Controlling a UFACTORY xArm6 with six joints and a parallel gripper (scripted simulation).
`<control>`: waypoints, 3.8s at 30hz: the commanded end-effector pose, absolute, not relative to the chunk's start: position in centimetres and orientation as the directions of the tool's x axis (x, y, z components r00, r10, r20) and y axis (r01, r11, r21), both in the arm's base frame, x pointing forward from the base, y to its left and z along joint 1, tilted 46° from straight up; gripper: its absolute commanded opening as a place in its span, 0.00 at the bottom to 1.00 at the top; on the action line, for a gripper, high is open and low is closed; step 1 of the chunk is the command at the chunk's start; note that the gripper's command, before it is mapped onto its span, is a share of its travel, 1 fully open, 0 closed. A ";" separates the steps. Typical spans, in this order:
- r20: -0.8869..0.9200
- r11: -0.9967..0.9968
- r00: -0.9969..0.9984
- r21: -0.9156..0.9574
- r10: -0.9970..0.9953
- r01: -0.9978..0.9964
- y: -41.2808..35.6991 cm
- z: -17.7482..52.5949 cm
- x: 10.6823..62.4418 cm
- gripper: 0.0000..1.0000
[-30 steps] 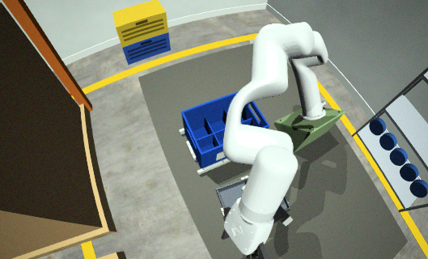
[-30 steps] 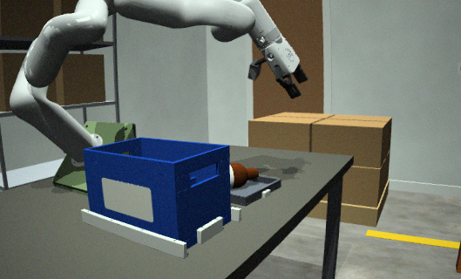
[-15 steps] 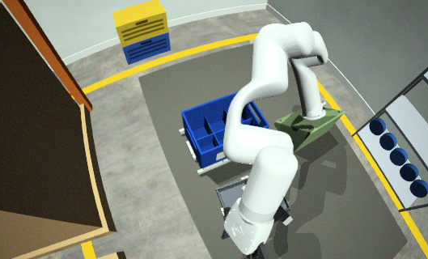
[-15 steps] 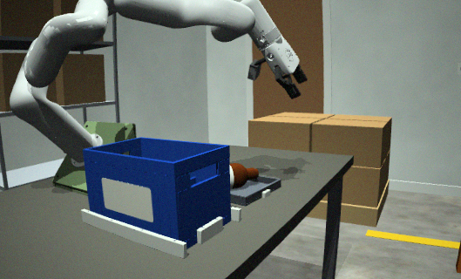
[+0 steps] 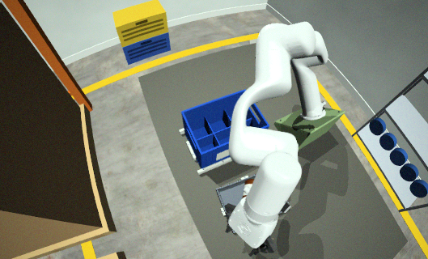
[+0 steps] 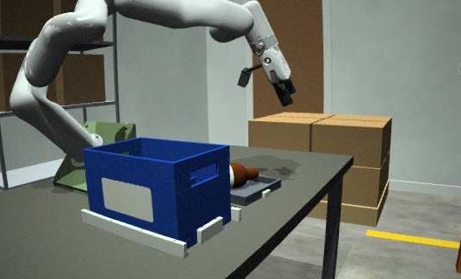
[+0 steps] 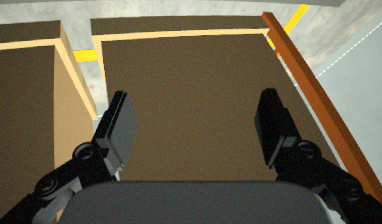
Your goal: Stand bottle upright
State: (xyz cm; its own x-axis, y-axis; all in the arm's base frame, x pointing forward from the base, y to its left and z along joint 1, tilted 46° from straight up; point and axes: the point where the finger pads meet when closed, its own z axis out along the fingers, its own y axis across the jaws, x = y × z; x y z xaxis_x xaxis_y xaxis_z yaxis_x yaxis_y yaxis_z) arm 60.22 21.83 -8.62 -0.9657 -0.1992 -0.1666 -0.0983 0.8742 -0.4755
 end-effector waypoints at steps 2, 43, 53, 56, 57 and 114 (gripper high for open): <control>-0.010 0.807 -0.957 -0.539 -0.292 -0.240 20.3 -9.1 57.8 1.00; 0.566 0.536 -0.694 -0.453 -0.444 -0.712 14.8 -9.0 48.8 1.00; 0.566 0.536 -0.694 -0.453 -0.444 -0.712 14.8 -9.0 48.8 0.00; 0.566 0.536 -0.694 -0.453 -0.444 -0.712 14.8 -9.0 48.8 0.00; 0.566 0.536 -0.694 -0.453 -0.444 -0.712 14.8 -9.0 48.8 0.00; 0.566 0.536 -0.694 -0.453 -0.444 -0.712 14.8 -9.0 48.8 0.65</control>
State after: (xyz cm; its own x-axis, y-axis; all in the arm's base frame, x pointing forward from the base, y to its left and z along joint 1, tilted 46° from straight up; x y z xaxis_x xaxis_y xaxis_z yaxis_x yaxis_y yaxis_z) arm 48.67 14.65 -9.11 -0.6928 -0.4415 0.5701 -0.7132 0.5362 -0.4515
